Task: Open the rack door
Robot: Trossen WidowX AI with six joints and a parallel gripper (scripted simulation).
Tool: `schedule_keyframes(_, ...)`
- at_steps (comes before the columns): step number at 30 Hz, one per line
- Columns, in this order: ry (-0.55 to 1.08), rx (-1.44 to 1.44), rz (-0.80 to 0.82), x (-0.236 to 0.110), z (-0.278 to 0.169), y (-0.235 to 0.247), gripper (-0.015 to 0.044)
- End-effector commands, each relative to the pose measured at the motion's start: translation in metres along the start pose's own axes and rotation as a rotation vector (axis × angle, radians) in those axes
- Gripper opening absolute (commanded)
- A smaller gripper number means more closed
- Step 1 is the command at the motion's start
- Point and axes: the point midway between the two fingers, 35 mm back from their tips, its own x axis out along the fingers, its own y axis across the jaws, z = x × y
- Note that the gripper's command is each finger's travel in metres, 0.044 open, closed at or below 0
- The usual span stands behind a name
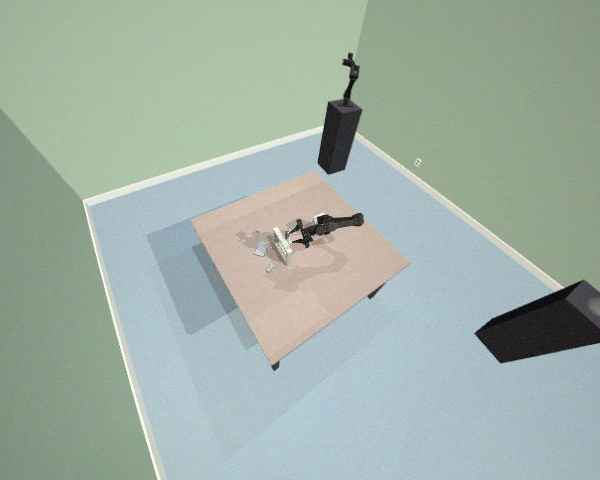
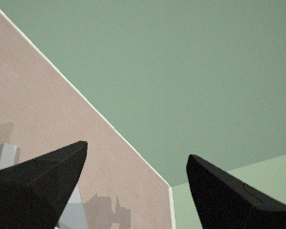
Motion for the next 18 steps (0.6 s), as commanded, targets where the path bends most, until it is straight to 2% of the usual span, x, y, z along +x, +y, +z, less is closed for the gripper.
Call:
schedule_keyframes(1,0.099,-0.008,0.025,0.012,-0.016,-0.005,0.0297)
schedule_keyframes(18,0.519,0.045,0.186,0.042,-0.097,-0.016,0.0297)
